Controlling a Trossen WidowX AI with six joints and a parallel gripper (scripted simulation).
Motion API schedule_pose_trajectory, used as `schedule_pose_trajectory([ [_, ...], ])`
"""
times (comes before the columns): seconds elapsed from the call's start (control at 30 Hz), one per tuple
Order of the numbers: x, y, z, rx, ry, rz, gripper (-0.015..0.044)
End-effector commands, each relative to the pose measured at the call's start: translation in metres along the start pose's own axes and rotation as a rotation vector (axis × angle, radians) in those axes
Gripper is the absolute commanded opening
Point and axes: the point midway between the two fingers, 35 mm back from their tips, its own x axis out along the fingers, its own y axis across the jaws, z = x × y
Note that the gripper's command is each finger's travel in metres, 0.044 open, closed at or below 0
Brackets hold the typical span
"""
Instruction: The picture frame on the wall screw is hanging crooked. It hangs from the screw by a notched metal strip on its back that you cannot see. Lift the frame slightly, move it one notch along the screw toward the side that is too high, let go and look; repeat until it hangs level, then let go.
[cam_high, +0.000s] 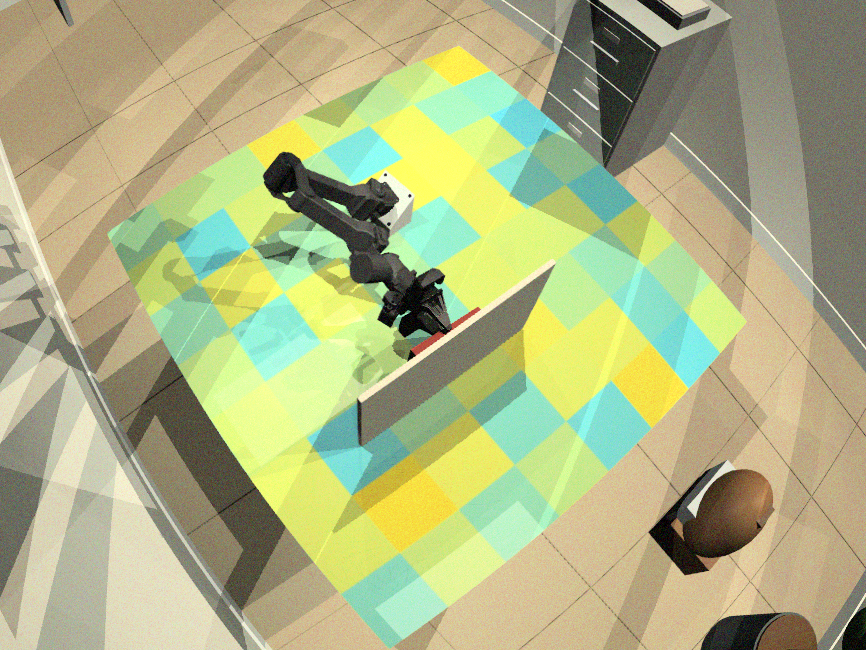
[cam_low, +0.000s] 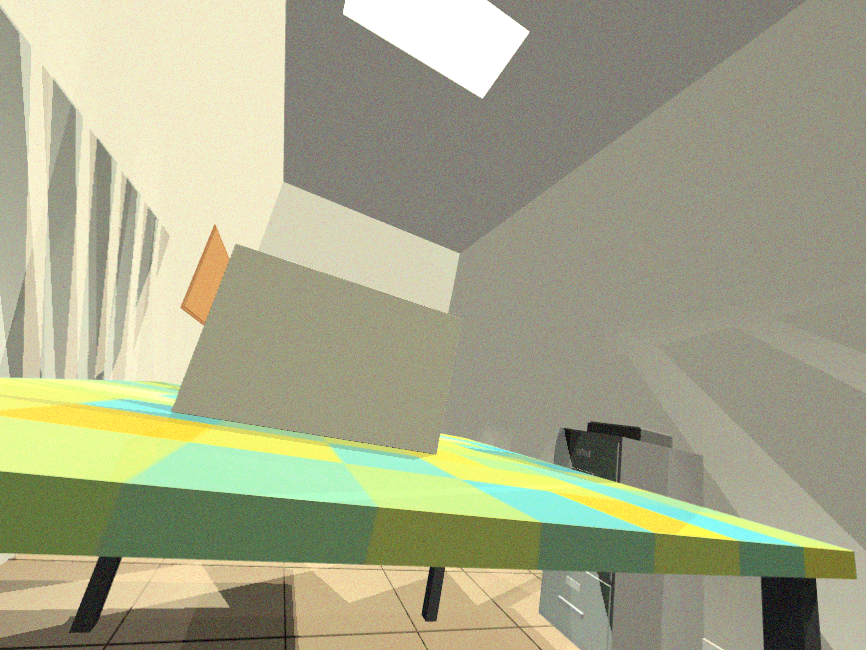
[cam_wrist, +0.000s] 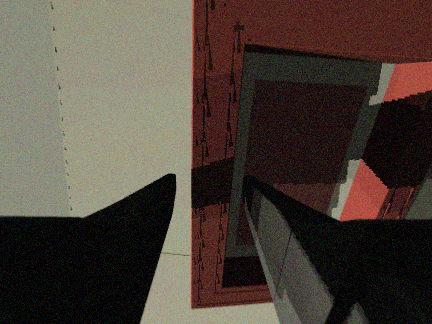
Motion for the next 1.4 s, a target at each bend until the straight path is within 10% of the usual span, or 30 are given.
schedule_pose_trajectory([
  [0.0, 0.0001, -0.0003, 0.0007, 0.0, -0.003, -0.002, 0.0103],
  [0.3, 0.0001, -0.0003, 0.0007, 0.0, -0.003, -0.002, 0.0],
  [1.37, 0.0001, 0.0074, 0.0, 0.001, -0.003, -0.002, 0.0],
])
